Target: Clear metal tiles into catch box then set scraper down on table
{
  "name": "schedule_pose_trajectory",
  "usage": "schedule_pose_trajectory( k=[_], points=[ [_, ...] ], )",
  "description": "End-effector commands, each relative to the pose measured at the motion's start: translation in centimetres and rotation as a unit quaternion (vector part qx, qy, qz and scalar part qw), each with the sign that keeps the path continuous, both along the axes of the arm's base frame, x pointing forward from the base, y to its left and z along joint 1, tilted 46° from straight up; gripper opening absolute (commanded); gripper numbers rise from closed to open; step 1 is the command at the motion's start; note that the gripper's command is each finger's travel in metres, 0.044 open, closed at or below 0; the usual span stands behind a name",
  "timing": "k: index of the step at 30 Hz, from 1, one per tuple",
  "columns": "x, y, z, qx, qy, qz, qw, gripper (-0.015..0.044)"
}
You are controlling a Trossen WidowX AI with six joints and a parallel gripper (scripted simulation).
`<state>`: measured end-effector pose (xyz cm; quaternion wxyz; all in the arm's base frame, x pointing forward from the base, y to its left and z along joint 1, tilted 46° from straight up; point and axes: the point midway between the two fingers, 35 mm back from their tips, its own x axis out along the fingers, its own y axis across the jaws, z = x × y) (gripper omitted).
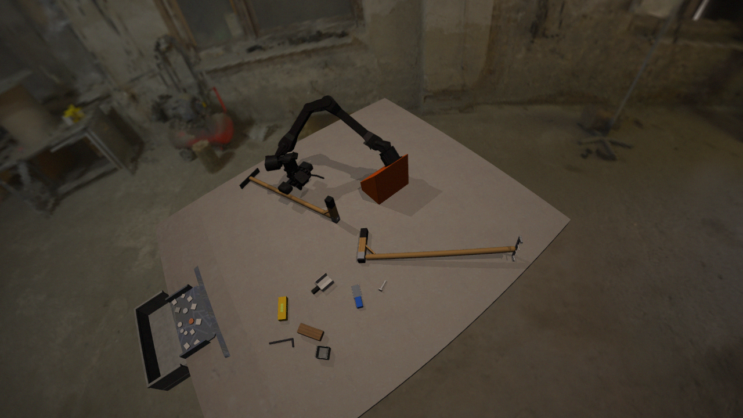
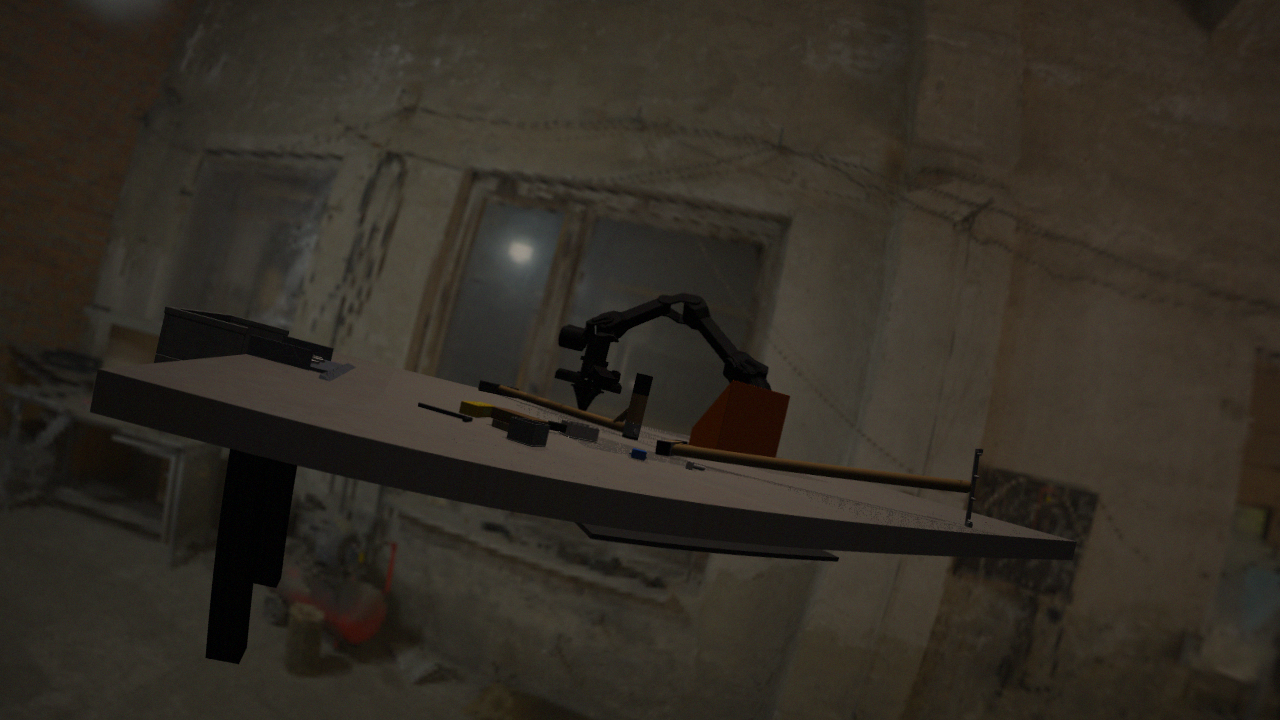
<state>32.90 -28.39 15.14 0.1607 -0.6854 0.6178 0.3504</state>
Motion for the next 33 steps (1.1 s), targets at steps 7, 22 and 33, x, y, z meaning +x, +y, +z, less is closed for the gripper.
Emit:
schedule_pose_trajectory(
  k=[7, 22, 33],
  points=[
    [0.2, -0.5, -0.7, 0.002, 0.005, 0.002, 1.000, 0.0000],
    [1.7, -0.4, -0.8, 0.003, 0.004, 0.002, 1.000, 0.0000],
    [2.8, -0.3, -0.9, 0.004, 0.004, 0.002, 1.000, 0.0000]
  ],
)
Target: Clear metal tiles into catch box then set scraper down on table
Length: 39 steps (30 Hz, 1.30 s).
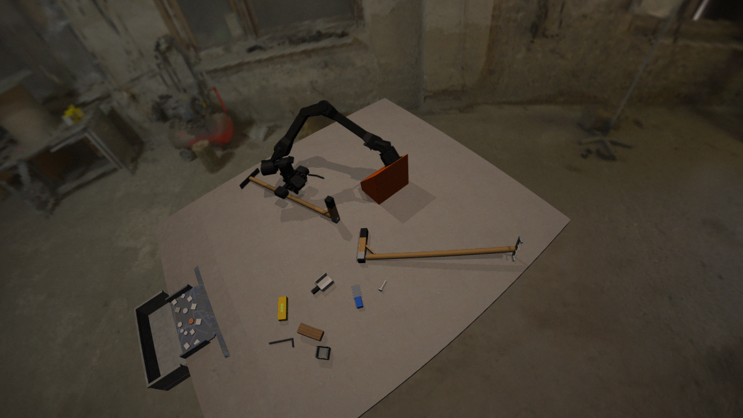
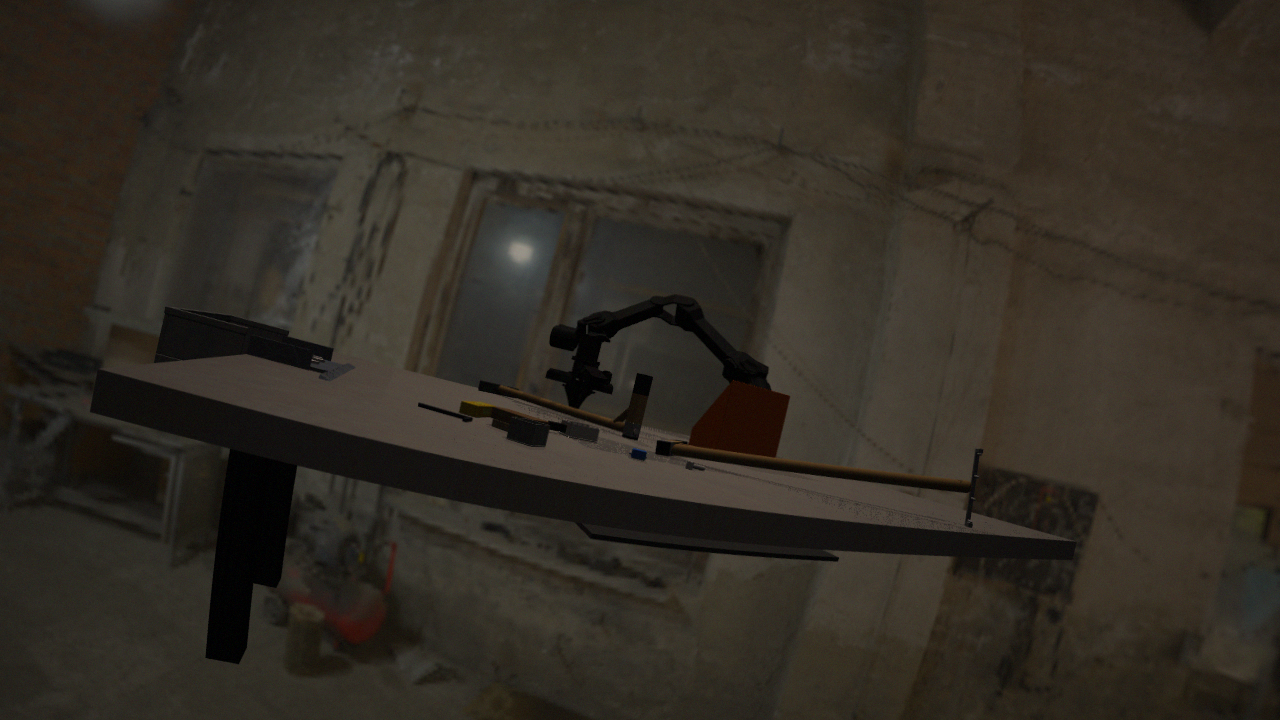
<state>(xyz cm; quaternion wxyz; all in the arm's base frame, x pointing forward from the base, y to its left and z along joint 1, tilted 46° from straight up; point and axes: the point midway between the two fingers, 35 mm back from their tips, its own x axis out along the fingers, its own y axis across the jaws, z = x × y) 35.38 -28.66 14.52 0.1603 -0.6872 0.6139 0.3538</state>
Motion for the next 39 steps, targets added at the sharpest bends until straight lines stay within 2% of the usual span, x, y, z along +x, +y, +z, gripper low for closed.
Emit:
schedule_pose_trajectory(
  k=[1, 39],
  points=[
    [0.4, 0.0, -0.3, 0.001, 0.003, -0.003, 1.000, 0.0000],
    [4.1, 0.5, -1.0, 0.002, 0.002, -0.003, 1.000, 0.0000]
  ],
)
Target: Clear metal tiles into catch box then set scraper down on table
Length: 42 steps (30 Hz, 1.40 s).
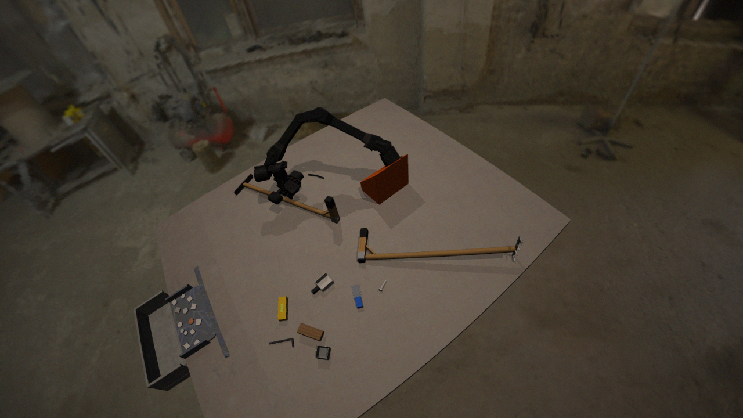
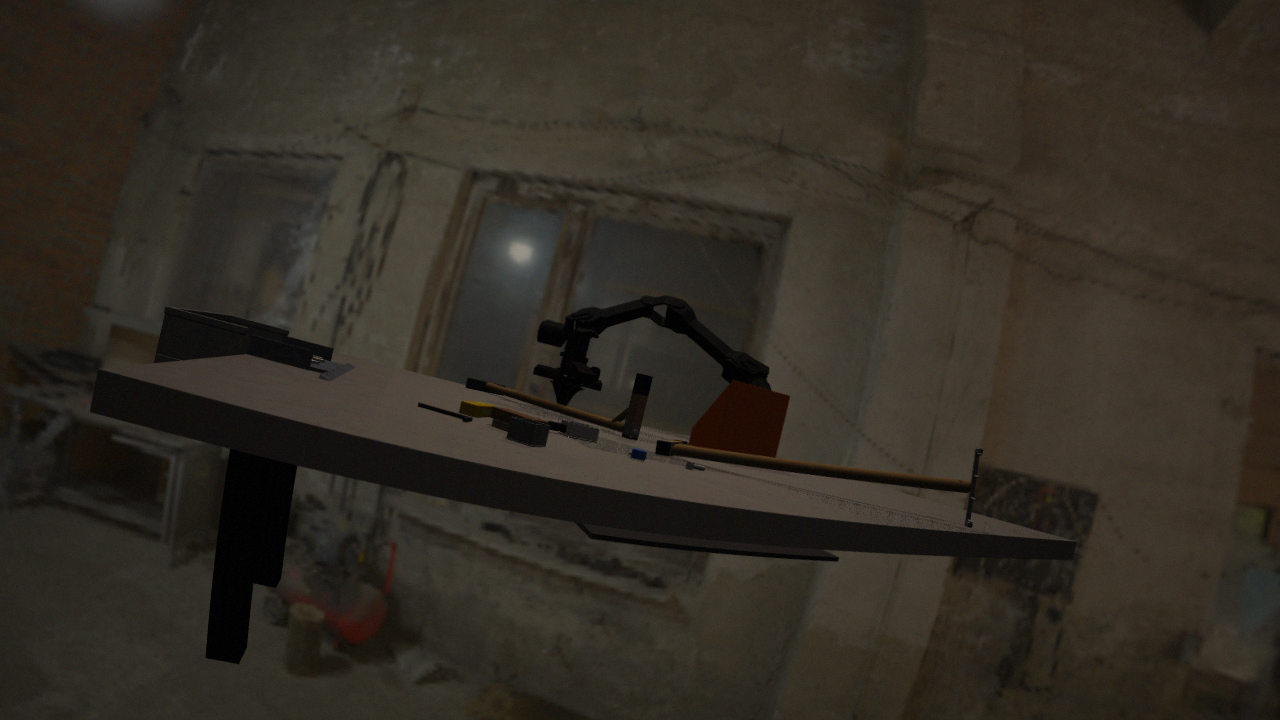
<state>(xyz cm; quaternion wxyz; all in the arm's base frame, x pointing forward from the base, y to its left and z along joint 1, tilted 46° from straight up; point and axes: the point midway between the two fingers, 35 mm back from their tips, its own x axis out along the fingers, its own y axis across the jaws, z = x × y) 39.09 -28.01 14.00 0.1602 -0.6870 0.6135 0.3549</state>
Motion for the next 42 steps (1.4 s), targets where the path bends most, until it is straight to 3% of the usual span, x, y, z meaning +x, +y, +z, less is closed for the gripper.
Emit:
schedule_pose_trajectory(
  k=[1, 42],
  points=[
    [0.4, -0.1, -0.5, 0.001, 0.001, -0.004, 1.000, 0.0000],
    [4.1, 1.0, -1.7, 0.001, 0.001, -0.003, 1.000, 0.0000]
  ],
)
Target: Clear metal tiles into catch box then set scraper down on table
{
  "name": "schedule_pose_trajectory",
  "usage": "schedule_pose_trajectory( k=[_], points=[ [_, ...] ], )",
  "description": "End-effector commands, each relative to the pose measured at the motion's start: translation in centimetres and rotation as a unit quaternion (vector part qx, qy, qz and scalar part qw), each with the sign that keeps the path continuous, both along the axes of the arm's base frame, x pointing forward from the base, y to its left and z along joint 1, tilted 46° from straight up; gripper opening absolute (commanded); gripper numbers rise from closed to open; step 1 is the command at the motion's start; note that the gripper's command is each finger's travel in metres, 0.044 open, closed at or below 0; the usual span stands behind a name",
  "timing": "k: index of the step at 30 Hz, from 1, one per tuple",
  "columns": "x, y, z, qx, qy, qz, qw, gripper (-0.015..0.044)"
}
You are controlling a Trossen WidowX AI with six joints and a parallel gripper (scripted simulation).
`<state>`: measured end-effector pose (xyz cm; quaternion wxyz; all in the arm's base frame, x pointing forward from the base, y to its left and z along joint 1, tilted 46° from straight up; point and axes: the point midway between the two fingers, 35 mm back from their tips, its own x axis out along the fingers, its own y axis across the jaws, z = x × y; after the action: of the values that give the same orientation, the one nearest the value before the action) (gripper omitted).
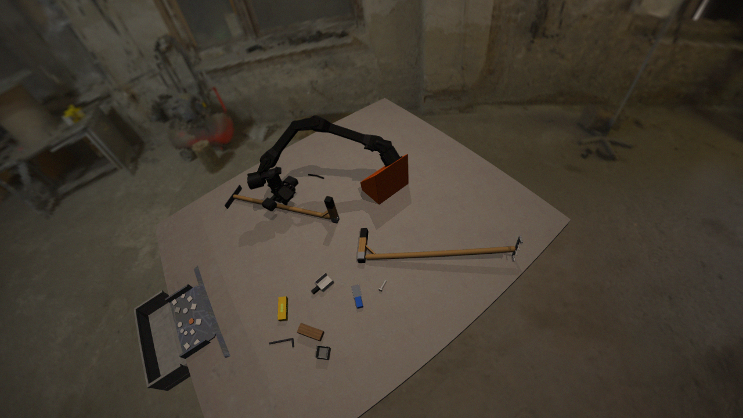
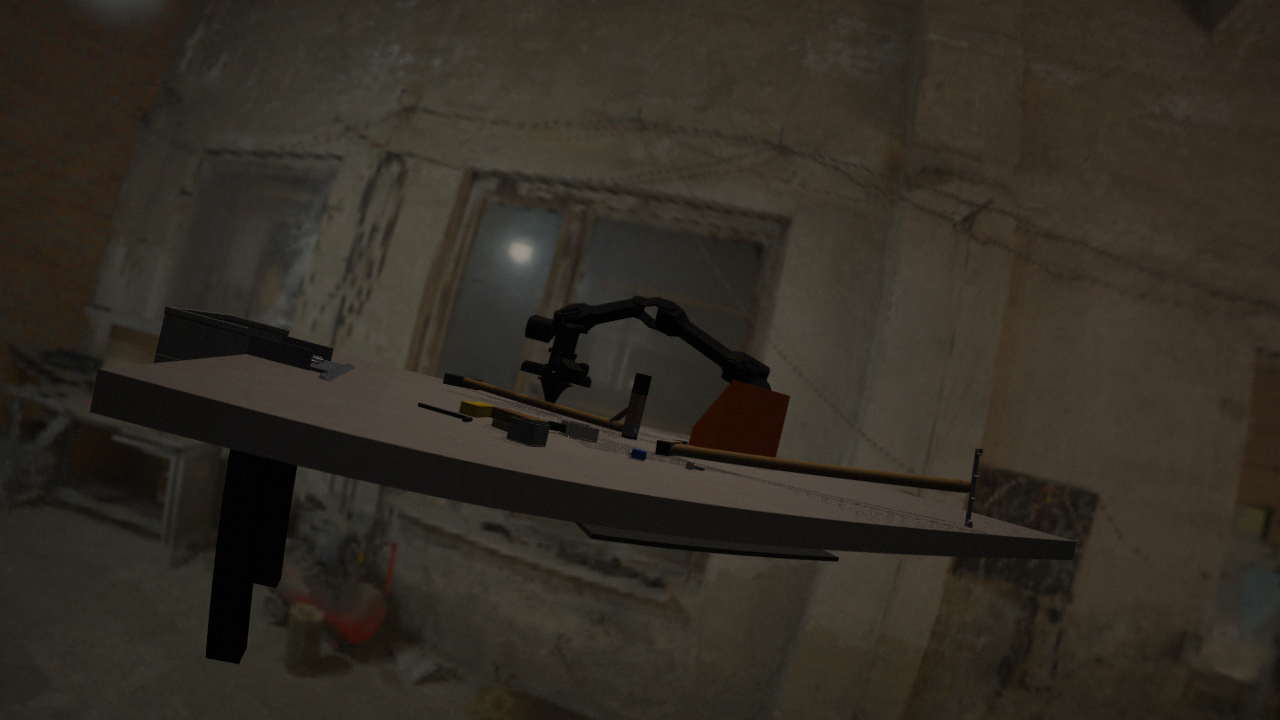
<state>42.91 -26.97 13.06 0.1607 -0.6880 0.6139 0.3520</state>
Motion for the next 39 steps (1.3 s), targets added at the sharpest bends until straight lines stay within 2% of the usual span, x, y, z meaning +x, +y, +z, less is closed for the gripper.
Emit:
schedule_pose_trajectory(
  k=[1, 12, 39],
  points=[
    [0.4, 0.0, -0.8, 0.002, 0.003, -0.003, 1.000, 0.0000],
    [1.3, 0.4, -1.2, 0.002, 0.003, -0.003, 1.000, 0.0000],
    [1.2, 7.5, 6.2, 0.001, -0.001, 0.000, 1.000, 0.0000]
  ],
)
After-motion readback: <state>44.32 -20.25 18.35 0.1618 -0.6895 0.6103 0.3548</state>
